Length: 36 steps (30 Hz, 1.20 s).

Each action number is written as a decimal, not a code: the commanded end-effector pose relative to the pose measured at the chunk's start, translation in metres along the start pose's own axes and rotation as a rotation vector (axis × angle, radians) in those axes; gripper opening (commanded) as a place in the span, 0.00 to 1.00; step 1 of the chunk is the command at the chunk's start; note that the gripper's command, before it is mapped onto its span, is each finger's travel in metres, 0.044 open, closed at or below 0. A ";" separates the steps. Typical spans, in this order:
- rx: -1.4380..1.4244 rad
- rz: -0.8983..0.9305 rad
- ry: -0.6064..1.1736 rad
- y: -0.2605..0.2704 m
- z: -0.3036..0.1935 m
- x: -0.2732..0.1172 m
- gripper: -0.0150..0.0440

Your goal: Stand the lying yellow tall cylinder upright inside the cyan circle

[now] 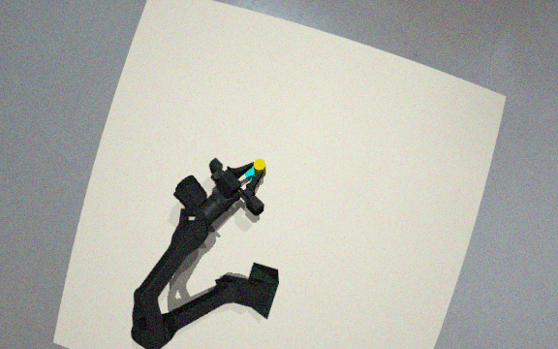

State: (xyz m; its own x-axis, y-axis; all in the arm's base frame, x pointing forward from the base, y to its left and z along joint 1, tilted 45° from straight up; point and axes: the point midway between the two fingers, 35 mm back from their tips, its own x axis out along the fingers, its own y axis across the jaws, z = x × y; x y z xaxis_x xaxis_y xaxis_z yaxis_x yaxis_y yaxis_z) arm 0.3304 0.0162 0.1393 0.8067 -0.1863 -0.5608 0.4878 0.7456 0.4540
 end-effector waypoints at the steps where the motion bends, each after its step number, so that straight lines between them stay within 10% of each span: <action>1: 0.021 0.006 -0.029 -0.001 0.000 -0.003 0.43; 36: 0.197 0.092 -0.230 -0.004 0.006 -0.026 0.43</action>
State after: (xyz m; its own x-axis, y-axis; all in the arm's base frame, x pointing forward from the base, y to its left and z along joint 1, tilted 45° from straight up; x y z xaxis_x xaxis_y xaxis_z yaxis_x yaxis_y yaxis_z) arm 0.3129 0.0153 0.1554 0.8898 -0.2697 -0.3683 0.4508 0.6459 0.6162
